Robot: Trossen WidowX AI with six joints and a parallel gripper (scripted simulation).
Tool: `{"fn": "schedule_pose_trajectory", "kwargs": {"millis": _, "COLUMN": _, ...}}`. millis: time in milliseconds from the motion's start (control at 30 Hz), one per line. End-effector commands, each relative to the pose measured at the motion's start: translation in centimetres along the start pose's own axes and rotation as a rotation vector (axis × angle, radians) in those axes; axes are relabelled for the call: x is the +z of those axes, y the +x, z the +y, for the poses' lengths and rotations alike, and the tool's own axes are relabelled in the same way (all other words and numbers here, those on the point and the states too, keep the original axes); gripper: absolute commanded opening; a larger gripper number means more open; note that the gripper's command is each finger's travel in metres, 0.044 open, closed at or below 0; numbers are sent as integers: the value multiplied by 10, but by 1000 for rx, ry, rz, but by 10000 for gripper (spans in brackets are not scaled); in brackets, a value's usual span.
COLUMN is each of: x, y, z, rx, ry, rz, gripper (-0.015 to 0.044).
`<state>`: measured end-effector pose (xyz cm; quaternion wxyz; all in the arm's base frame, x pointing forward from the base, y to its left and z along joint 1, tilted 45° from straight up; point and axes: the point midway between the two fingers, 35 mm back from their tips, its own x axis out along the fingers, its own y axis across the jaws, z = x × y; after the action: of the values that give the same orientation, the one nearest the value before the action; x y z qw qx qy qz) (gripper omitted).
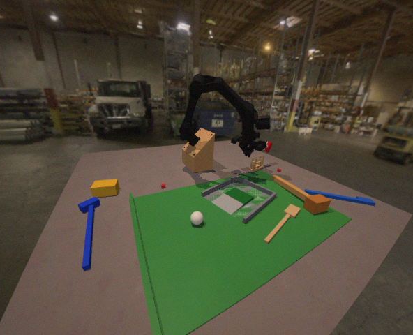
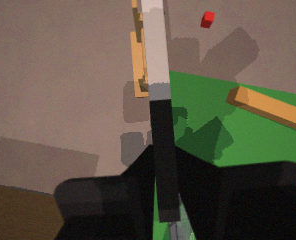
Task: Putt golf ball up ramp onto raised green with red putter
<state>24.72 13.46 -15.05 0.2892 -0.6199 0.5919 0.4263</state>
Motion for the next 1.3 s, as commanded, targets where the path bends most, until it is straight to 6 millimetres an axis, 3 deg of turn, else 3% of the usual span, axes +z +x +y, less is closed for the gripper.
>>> {"fn": "schedule_pose_trajectory", "kwargs": {"millis": 0, "x": 7, "y": -26, "z": 2, "rx": 3, "ry": 7, "rz": -12, "gripper": 0}}
{"fn": "schedule_pose_trajectory", "kwargs": {"millis": 200, "x": -2, "y": -21, "z": -6, "rx": -14, "ry": 30, "rz": -13, "gripper": 0}}
{"fn": "schedule_pose_trajectory", "kwargs": {"millis": 433, "x": -42, "y": -39, "z": -32, "rx": -28, "ry": 190, "rz": -36, "gripper": 0}}
{"fn": "schedule_pose_trajectory", "kwargs": {"millis": 900, "x": -153, "y": -81, "z": -74, "rx": -94, "ry": 559, "rz": -52, "gripper": 0}}
{"fn": "schedule_pose_trajectory", "kwargs": {"millis": 1267, "x": -253, "y": -107, "z": -73, "rx": -156, "ry": 836, "rz": -34, "gripper": 0}}
